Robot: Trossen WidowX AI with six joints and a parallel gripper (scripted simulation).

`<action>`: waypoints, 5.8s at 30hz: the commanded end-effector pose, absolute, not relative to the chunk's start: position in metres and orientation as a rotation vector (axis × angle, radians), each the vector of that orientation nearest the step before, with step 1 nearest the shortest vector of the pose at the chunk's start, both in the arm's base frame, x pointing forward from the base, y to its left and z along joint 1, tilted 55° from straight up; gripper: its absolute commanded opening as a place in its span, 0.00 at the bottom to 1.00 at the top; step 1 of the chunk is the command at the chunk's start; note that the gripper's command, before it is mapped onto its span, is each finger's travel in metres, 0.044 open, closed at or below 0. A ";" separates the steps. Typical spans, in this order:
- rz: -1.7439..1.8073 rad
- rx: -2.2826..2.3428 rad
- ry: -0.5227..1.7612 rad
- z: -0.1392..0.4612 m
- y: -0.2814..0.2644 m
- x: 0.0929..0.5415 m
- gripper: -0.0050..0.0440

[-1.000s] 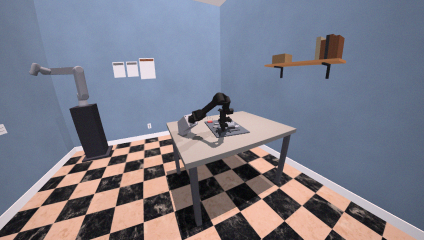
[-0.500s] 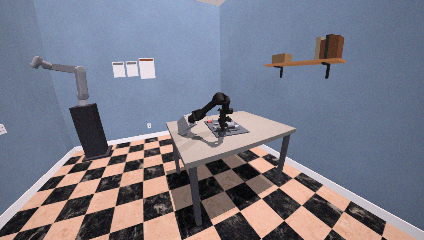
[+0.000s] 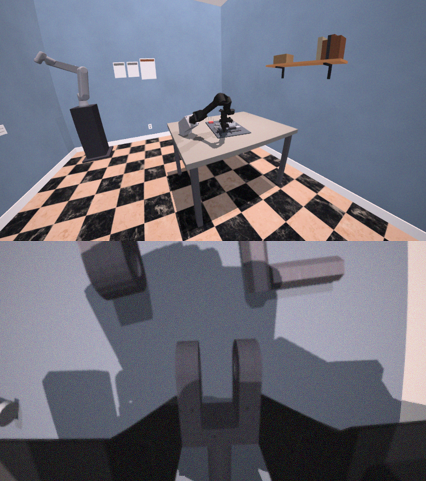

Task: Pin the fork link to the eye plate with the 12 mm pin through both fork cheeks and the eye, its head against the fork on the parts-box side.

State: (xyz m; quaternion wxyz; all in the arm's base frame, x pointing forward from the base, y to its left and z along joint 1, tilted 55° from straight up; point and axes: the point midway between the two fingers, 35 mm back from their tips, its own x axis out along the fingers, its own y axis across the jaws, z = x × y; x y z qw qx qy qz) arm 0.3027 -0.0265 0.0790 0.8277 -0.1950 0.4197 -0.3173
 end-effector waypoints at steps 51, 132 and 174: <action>-0.673 -0.398 0.870 0.102 -0.005 0.293 0.00; -0.588 -0.558 0.928 0.108 0.024 0.341 0.00; -0.588 -0.558 0.929 0.108 0.024 0.341 0.00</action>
